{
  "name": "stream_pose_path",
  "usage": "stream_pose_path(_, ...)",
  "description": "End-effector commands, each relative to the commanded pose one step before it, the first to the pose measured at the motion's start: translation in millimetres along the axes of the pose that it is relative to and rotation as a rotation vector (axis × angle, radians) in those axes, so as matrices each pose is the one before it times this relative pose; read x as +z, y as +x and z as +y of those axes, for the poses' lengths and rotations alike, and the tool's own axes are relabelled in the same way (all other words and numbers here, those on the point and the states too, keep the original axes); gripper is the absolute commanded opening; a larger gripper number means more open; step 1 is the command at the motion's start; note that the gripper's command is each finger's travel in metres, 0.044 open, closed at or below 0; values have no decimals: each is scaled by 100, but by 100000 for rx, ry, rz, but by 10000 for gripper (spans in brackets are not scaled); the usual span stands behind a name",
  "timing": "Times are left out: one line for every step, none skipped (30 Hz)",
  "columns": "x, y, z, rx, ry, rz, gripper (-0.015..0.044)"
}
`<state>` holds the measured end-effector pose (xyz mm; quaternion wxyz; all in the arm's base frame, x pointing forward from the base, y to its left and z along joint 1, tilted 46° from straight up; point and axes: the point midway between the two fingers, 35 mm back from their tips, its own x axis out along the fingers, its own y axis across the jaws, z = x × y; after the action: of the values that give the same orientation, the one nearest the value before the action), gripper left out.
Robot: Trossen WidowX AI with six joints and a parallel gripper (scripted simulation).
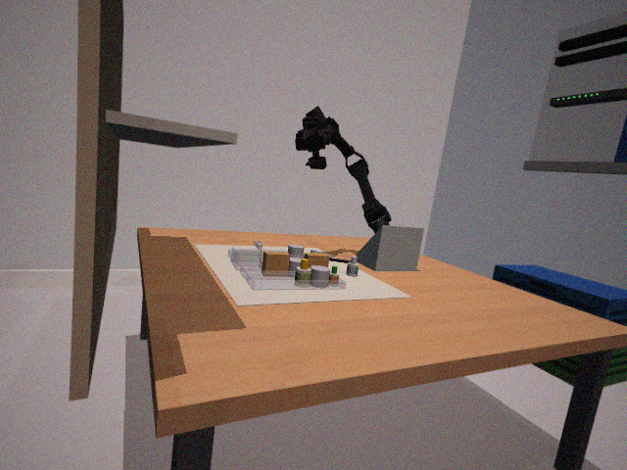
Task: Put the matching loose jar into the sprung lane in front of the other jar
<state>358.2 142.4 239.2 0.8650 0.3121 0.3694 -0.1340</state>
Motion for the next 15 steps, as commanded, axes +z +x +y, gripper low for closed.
stream_pose_path(-4287,4736,-3556,-19124,-13011,7775,440)
stream_pose_path(-1021,1192,-610,-4490,-3218,1848,440)
stream_pose_path(-1018,1175,-584,-4471,-3275,1841,440)
stream_pose_path(-1139,1246,-579,-4784,-3818,2012,440)
stream_pose_path(-1173,1267,-570,-4931,-4020,2068,440)
stream_pose_path(-1165,1244,-539,-4910,-4086,2051,440)
stream_pose_path(-1155,1221,-510,-4891,-4149,2035,440)
stream_pose_path(-1145,1198,-482,-4873,-4209,2017,440)
stream_pose_path(-1134,1175,-456,-4856,-4266,2000,440)
stream_pose_path(-1122,1152,-430,-4840,-4321,1983,440)
stream_pose_path(-1109,1129,-407,-4826,-4372,1967,440)
stream_pose_path(-1096,1106,-384,-4813,-4420,1951,440)
stream_pose_path(-1082,1083,-363,-4802,-4466,1936,440)
stream_pose_path(-1202,1002,-66,-4282,-4258,1942,440)
stream_pose_path(-1322,1105,-84,-4874,-4788,2097,440)
